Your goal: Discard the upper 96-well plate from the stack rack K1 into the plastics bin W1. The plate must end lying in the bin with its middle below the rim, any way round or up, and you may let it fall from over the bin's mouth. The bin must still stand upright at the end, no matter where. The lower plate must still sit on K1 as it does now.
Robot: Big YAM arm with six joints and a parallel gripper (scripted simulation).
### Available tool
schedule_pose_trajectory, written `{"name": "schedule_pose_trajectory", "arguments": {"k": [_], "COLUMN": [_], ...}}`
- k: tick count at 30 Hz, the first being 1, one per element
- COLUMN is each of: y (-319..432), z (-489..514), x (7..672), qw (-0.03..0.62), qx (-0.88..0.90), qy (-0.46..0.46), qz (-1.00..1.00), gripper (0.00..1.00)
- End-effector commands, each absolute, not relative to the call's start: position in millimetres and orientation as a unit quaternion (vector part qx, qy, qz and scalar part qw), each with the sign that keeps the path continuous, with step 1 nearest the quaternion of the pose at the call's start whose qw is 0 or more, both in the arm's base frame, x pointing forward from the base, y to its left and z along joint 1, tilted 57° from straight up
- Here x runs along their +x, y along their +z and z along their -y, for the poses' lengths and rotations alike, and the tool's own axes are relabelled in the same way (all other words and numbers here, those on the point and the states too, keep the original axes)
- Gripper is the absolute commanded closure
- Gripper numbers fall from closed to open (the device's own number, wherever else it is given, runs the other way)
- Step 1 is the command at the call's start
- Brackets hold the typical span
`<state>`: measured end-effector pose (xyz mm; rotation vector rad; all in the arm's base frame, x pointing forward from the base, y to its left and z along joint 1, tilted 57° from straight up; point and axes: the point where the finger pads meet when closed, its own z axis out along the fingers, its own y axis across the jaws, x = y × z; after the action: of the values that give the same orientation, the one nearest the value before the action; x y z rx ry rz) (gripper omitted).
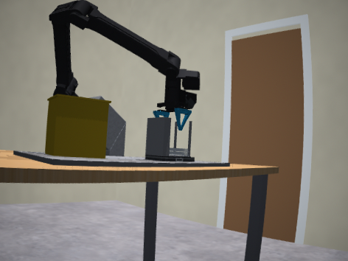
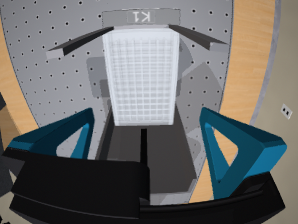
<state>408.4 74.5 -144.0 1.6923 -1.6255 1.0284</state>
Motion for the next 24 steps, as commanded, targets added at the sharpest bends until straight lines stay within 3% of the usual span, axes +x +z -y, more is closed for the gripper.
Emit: {"name": "schedule_pose_trajectory", "arguments": {"k": [1, 24], "y": [-152.3, -171.0], "z": [-60.1, -30.7], "x": [405.5, 409.0], "qw": [0.296, 0.296], "qx": [0.635, 0.635], "qy": [0.378, 0.378], "qz": [0.605, 0.605], "gripper": [0.00, 0.00]}}
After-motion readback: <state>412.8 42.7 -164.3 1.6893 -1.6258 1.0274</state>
